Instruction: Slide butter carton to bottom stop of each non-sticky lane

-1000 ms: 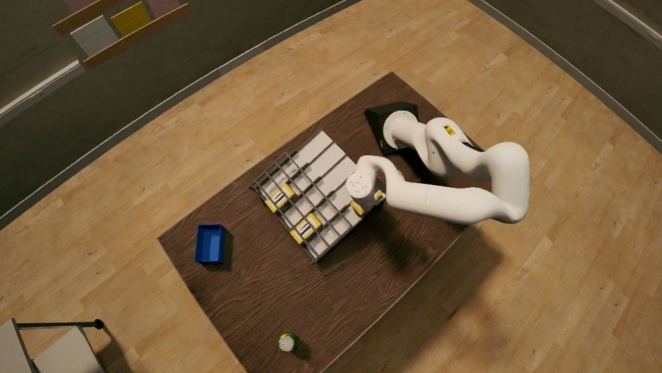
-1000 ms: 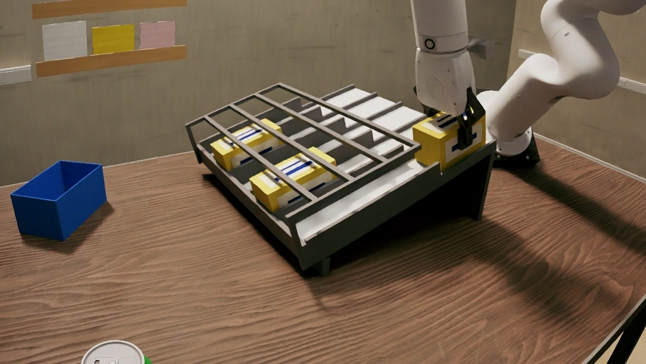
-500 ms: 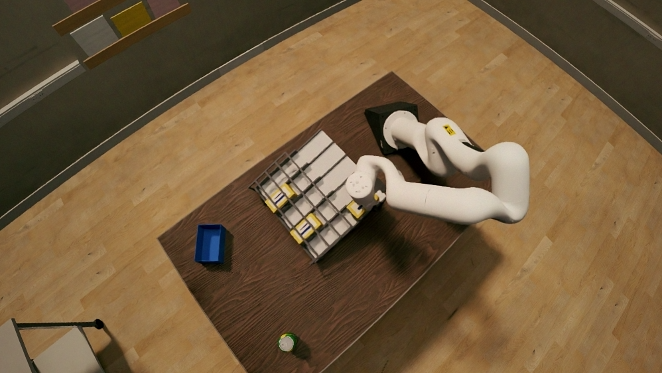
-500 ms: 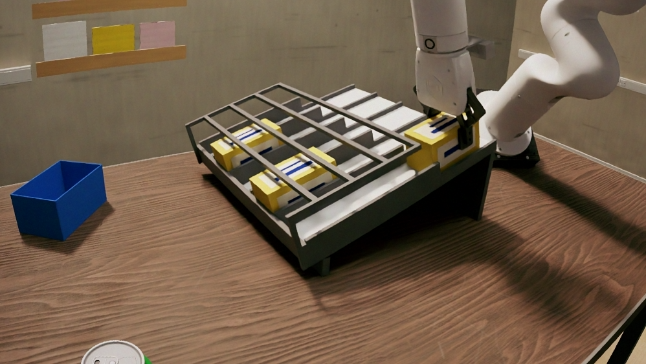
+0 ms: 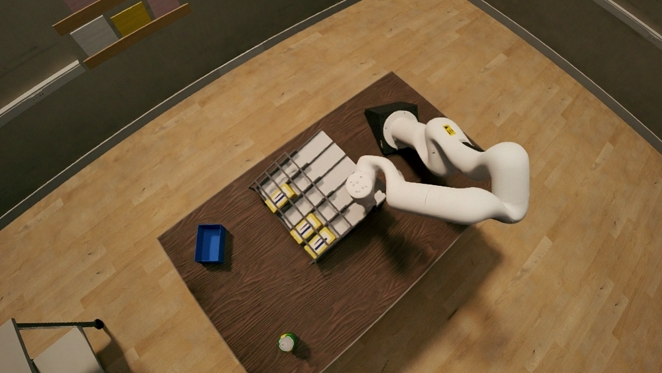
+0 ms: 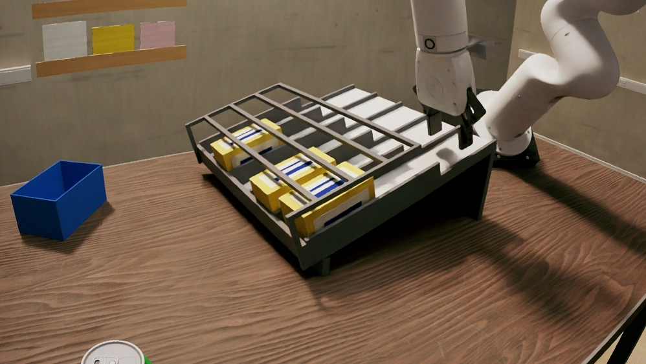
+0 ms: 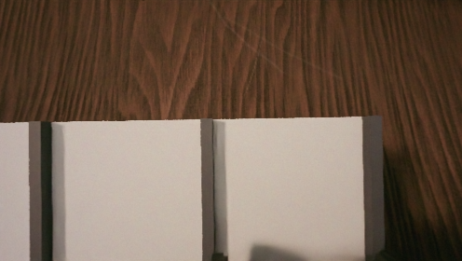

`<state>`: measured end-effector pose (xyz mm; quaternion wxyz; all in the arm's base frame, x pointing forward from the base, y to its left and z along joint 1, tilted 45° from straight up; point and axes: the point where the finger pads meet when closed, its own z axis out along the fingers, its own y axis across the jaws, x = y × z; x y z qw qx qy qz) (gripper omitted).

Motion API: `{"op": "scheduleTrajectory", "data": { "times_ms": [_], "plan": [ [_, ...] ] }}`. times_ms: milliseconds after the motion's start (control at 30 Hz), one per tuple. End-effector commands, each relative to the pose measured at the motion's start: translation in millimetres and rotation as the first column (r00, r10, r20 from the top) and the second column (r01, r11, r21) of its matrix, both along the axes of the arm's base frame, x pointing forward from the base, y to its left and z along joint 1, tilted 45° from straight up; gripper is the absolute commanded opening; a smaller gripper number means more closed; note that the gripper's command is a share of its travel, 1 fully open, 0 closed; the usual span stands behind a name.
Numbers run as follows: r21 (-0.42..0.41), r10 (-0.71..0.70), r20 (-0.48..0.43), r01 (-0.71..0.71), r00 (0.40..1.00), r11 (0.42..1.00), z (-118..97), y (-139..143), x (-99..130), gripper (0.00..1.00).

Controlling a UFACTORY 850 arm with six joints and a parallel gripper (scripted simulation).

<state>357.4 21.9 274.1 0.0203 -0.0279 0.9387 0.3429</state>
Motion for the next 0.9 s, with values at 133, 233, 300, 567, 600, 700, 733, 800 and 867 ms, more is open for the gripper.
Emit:
{"op": "scheduleTrajectory", "data": {
  "times_ms": [133, 233, 300, 567, 600, 700, 733, 800, 867],
  "plan": [
    [0.000, 0.000, 0.001, 0.000, 1.000, 1.000, 0.4, -0.3, 0.4, 0.77],
    [0.000, 0.000, 0.001, 0.000, 1.000, 1.000, 0.4, -0.3, 0.4, 0.77],
    [0.000, 0.000, 0.001, 0.000, 1.000, 1.000, 0.4, -0.3, 0.4, 0.78],
    [0.000, 0.000, 0.001, 0.000, 1.000, 1.000, 0.4, -0.3, 0.4, 0.78],
    [0.000, 0.000, 0.001, 0.000, 1.000, 1.000, 0.4, -0.3, 0.4, 0.78],
    [0.000, 0.000, 0.001, 0.000, 1.000, 1.000, 0.4, -0.3, 0.4, 0.78],
    [0.000, 0.000, 0.001, 0.000, 1.000, 1.000, 0.4, -0.3, 0.4, 0.78],
    [0.000, 0.000, 0.001, 0.000, 1.000, 1.000, 0.4, -0.3, 0.4, 0.78],
    [0.000, 0.000, 0.001, 0.000, 1.000, 1.000, 0.4, -0.3, 0.4, 0.80]
  ]
}}
